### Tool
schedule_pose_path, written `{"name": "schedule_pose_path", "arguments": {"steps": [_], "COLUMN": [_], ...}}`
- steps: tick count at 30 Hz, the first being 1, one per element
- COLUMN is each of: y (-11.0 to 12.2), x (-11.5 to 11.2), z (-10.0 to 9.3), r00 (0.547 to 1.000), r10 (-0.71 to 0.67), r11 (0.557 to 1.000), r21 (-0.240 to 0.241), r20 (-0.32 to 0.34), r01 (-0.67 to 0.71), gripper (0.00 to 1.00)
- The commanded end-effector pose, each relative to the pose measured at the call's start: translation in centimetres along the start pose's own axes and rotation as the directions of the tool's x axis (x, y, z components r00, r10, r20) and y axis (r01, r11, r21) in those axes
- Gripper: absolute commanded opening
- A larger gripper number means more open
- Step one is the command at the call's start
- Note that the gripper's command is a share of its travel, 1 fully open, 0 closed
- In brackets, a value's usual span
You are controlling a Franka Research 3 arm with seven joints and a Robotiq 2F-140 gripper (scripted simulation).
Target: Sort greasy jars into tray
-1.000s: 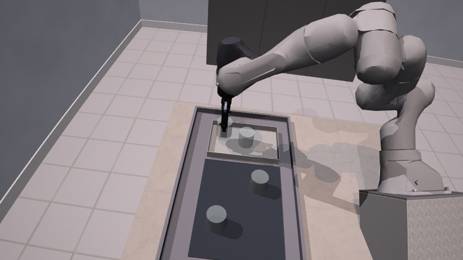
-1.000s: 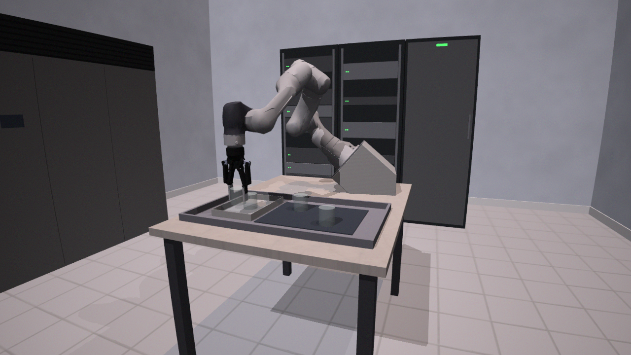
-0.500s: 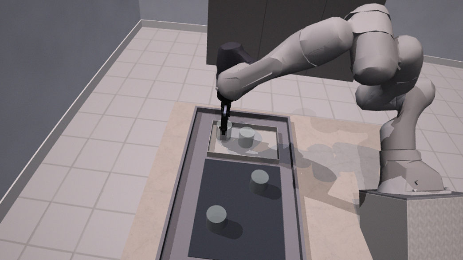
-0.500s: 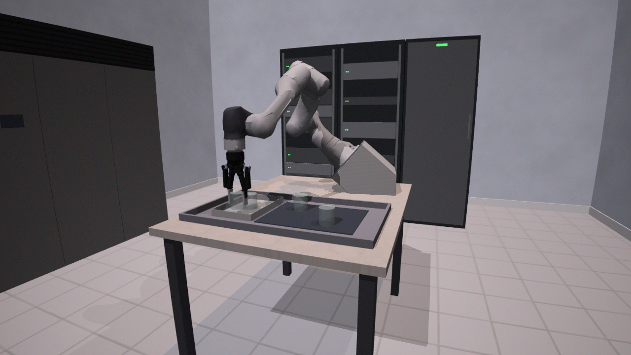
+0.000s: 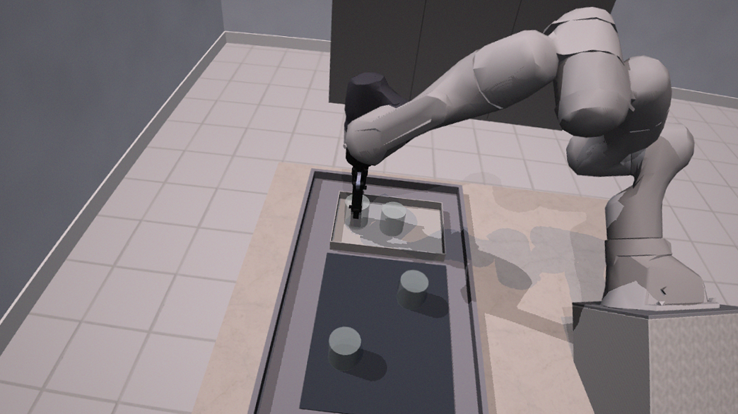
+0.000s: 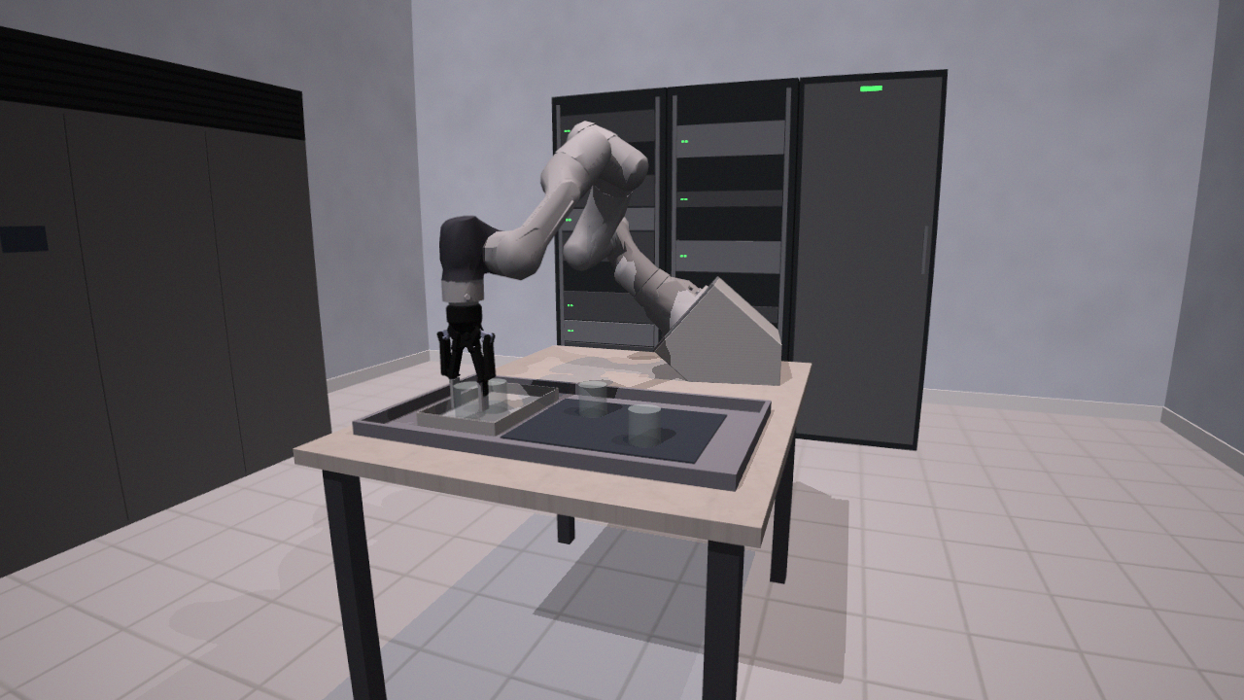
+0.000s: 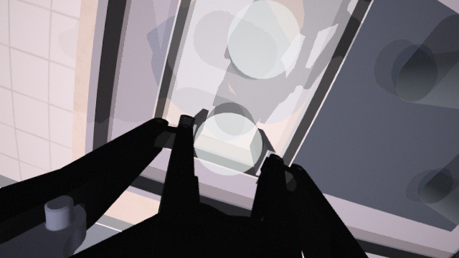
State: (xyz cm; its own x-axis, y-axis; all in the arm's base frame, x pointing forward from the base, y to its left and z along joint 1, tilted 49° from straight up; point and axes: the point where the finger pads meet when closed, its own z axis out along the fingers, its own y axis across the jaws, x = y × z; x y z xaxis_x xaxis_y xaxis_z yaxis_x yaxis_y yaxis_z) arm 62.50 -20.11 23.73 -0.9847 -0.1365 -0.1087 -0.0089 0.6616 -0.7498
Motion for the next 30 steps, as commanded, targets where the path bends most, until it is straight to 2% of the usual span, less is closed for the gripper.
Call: {"name": "schedule_pose_path", "arguments": {"steps": [1,7,20,21,30], "y": [-0.08,-0.09,-0.10,-0.10,-0.10], "x": [-0.39,-0.40,-0.64,-0.64,-0.64], "z": [0.33,1.12,1.06,1.06,1.06], "r00": [1.000,1.000,1.000,1.000,1.000], "r10": [-0.004,-0.004,-0.004,-0.004,-0.004], "r11": [1.000,1.000,1.000,1.000,1.000], "r21": [0.001,0.001,0.001,0.001,0.001], "r20": [0.011,0.011,0.011,0.011,0.011], "r01": [0.004,0.004,0.004,0.004,0.004], "gripper": [0.00,0.00,0.00,1.00,1.00]}}
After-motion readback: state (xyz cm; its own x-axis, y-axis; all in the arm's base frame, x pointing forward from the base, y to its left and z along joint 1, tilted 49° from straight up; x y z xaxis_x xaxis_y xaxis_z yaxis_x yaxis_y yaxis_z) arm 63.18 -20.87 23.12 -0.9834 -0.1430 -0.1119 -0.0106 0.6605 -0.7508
